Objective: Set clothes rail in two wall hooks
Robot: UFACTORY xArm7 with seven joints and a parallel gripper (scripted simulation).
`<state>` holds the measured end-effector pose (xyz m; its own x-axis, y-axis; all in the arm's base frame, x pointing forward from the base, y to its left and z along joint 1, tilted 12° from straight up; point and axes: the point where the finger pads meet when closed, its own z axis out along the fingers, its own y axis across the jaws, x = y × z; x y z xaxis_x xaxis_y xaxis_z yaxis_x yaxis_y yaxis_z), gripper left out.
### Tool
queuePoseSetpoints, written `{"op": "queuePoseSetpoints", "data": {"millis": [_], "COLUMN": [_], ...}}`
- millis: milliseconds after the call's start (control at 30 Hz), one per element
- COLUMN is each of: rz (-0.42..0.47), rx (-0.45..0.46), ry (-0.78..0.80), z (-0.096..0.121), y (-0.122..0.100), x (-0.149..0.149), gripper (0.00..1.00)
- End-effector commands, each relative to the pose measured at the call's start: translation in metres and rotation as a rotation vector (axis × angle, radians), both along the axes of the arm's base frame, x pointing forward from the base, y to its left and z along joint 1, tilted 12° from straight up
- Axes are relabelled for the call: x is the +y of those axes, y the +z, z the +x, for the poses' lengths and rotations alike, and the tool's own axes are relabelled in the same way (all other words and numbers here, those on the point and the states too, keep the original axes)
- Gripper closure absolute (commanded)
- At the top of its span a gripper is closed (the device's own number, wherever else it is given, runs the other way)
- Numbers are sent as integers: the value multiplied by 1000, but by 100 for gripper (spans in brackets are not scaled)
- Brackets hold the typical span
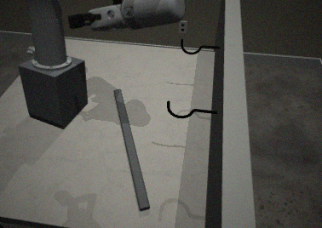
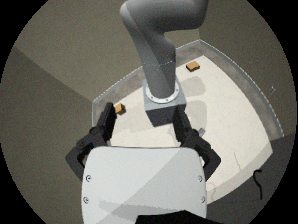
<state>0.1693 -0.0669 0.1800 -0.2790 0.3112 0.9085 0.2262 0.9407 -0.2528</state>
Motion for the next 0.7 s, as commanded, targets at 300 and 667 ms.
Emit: {"op": "queuePoseSetpoints", "data": {"millis": [300, 667], "rz": [-1, -114], "rx": [-3, -32], "ry": [-1, -64], "z": [1, 5], "y": [0, -13], "x": [0, 1], "gripper": [0, 0]}}
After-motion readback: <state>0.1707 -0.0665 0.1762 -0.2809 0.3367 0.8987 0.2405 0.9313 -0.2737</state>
